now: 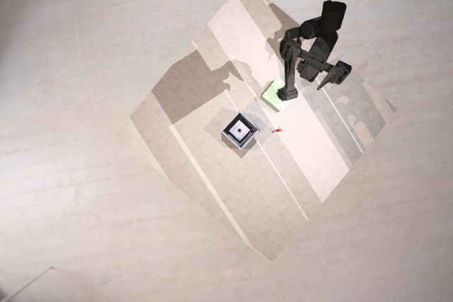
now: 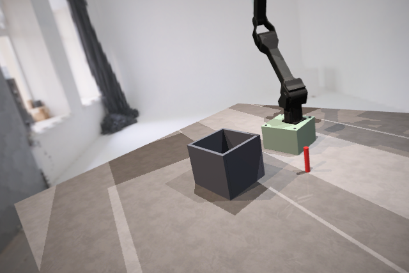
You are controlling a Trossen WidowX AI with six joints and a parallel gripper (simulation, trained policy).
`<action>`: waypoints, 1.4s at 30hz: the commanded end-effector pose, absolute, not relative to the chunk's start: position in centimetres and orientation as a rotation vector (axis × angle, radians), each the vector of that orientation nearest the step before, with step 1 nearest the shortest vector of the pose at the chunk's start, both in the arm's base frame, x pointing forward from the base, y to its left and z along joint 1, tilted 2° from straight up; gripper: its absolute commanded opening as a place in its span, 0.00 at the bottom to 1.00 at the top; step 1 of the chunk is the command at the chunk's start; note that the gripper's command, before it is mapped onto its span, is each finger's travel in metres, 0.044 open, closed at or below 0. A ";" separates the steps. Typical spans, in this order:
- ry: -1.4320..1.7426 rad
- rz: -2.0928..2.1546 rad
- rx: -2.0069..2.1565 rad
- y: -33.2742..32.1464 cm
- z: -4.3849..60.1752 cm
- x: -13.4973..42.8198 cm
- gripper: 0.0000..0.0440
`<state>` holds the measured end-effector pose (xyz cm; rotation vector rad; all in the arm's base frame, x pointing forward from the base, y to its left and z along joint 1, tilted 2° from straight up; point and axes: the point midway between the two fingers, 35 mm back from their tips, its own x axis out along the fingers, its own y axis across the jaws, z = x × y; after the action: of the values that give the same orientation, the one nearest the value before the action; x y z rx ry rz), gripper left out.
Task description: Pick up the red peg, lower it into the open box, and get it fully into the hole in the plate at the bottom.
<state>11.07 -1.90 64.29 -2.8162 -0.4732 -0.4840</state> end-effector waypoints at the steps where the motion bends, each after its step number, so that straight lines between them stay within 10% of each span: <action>1: -0.501 -0.482 -2.843 -1.4 64.0 11.1 0.95; 42: -1.880 0.350 -3.590 19.2 37.4 16.7 1.00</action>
<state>16.10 18.42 39.87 -3.5912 -1.7549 0.2282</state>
